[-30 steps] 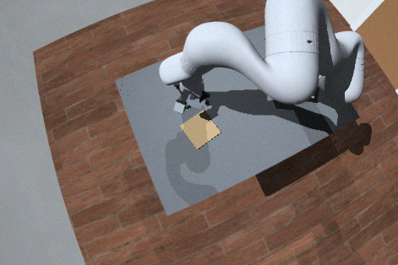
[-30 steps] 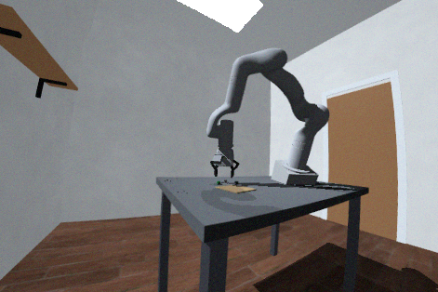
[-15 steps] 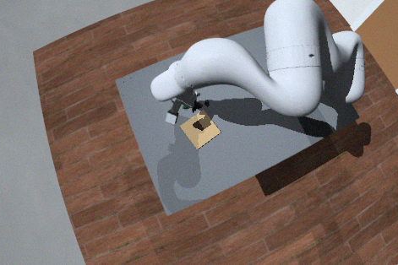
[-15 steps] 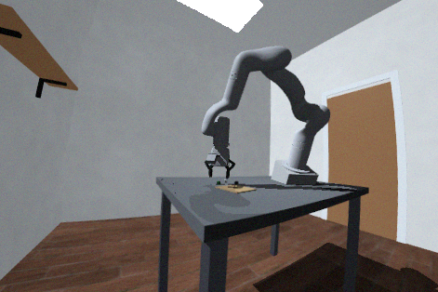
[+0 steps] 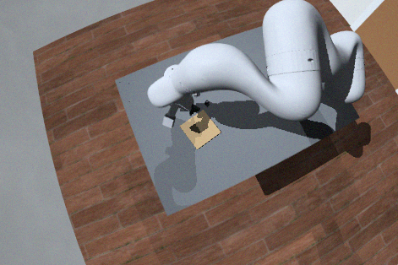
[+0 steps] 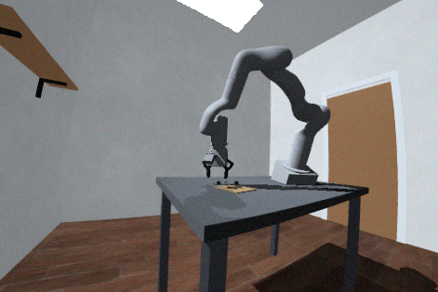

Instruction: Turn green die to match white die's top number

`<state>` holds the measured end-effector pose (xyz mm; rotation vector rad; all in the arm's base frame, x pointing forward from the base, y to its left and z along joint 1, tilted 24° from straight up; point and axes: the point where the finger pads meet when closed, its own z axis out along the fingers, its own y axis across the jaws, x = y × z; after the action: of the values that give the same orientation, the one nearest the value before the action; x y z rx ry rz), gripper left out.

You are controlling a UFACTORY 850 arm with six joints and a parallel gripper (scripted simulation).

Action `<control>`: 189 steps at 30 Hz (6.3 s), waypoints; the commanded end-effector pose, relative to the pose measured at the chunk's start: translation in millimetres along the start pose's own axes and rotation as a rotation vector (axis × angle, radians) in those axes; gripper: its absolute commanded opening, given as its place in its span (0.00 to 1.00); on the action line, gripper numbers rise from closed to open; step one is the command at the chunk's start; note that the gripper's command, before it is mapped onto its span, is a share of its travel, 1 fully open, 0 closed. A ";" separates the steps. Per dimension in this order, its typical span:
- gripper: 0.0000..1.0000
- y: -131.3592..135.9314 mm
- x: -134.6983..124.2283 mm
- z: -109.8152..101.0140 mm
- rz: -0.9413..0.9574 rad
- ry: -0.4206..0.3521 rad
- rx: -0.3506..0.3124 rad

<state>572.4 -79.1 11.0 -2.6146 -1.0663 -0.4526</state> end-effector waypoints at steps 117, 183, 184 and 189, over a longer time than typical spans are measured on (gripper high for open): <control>1.00 -87.4 -54.7 -101.0 -0.001 0.001 -0.001; 1.00 -4.4 -30.6 -91.8 -0.901 0.001 -0.002; 1.00 -4.4 -30.6 -91.3 -0.914 0.001 -0.002; 1.00 -4.8 -30.8 -86.7 -1.048 0.002 -0.002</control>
<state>531.4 -128.1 81.7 -1.9517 -2.2264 -0.5870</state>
